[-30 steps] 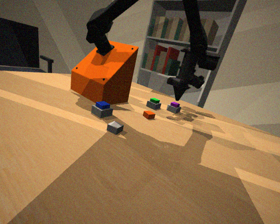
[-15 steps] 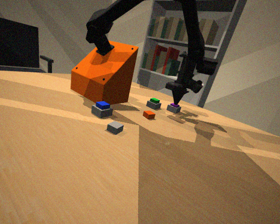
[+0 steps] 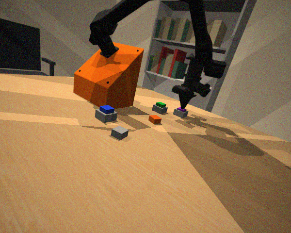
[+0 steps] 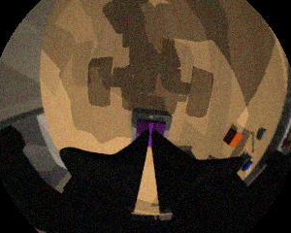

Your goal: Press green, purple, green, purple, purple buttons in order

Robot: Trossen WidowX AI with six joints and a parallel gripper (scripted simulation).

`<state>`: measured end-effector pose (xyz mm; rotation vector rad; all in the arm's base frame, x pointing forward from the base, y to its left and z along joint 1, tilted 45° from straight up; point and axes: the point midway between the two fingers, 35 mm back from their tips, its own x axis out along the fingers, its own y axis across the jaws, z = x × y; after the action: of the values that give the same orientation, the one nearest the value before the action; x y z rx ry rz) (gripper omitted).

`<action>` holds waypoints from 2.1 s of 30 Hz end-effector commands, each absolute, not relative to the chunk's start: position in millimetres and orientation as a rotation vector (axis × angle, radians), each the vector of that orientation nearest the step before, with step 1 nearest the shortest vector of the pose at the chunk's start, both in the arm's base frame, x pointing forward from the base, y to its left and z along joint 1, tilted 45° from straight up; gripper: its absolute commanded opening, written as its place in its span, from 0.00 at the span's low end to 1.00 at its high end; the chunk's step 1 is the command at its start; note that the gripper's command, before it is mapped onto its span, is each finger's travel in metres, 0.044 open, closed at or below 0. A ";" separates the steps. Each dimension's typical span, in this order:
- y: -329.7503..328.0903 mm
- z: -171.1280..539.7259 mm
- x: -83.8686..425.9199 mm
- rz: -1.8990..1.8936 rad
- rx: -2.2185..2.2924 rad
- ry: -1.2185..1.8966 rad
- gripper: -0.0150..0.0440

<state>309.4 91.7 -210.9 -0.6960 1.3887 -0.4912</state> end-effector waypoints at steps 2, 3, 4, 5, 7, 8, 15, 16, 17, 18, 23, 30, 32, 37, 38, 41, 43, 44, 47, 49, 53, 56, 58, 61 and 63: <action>111.5 -190.9 304.3 -0.490 -0.704 1.392 0.29; 114.3 -188.0 303.4 -0.490 -0.706 1.393 0.29; 114.3 -188.0 303.4 -0.490 -0.706 1.393 0.29; 114.3 -188.0 303.4 -0.490 -0.706 1.393 0.29; 114.3 -188.0 303.4 -0.490 -0.706 1.393 0.29; 114.3 -188.0 303.4 -0.490 -0.706 1.393 0.29; 108.0 -194.6 304.9 -0.490 -0.706 1.393 0.29; 106.8 -195.7 305.1 -0.490 -0.706 1.393 0.29; 105.7 -196.9 305.4 -0.490 -0.706 1.393 0.29; 104.5 -198.1 305.6 -0.490 -0.706 1.393 0.29; 98.6 -204.0 306.7 -0.491 -0.706 1.393 0.29; 90.5 -211.8 307.8 -0.492 -0.707 1.392 0.29; 89.7 -212.5 307.9 -0.492 -0.707 1.392 0.29; 89.7 -212.5 307.9 -0.492 -0.707 1.392 0.29; 89.7 -212.5 307.9 -0.492 -0.707 1.392 0.29; 89.7 -212.5 307.9 -0.492 -0.707 1.392 0.29; 89.7 -212.5 307.9 -0.492 -0.707 1.392 0.29; 89.7 -212.5 307.9 -0.492 -0.707 1.392 0.29; 89.7 -212.5 307.9 -0.492 -0.707 1.392 0.29; 89.7 -212.5 307.9 -0.492 -0.707 1.392 0.29; 111.5 -190.9 304.3 -0.490 -0.704 1.392 0.29; 114.3 -188.0 303.4 -0.490 -0.706 1.393 0.29; 114.3 -188.0 303.4 -0.490 -0.706 1.393 0.29; 128.1 -181.7 285.5 -0.484 -0.702 1.395 0.42; 145.2 -171.7 258.0 -0.480 -0.701 1.398 0.51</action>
<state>286.4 121.7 -183.2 -0.6943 1.4009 -0.5047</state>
